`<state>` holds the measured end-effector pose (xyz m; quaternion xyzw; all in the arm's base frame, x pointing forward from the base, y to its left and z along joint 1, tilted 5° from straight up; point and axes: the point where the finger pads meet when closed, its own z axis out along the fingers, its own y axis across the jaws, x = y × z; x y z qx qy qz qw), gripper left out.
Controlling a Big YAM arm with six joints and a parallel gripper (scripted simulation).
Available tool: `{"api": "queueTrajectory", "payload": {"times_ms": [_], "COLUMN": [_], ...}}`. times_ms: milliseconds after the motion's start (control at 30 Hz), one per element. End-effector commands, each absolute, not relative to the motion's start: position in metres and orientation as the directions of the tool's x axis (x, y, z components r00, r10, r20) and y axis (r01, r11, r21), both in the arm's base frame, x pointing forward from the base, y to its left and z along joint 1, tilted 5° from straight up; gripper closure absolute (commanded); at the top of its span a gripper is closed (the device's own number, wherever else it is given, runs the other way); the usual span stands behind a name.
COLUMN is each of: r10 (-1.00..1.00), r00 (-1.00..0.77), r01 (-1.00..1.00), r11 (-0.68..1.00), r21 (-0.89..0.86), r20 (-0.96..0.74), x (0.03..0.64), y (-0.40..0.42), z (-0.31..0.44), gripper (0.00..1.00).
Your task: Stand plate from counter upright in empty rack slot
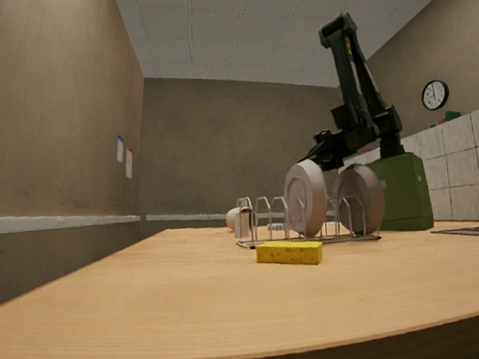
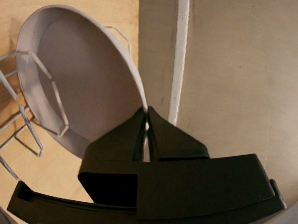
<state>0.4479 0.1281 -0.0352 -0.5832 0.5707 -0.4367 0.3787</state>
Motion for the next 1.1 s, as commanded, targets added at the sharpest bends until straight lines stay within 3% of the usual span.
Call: {"api": "queueTrajectory", "payload": {"times_ms": [0, 1067], "r10": [-0.997, -0.998], "r00": [-0.044, -0.044], "r01": [-0.293, -0.279], "r11": [-0.048, -0.039], "r21": [-0.955, -0.96], "r20": [0.064, 0.053], "x": [0.4604, 0.4625], "y": [0.127, 0.1286], "z": [-0.0305, -0.0283], "gripper": [1.0, 1.0]}}
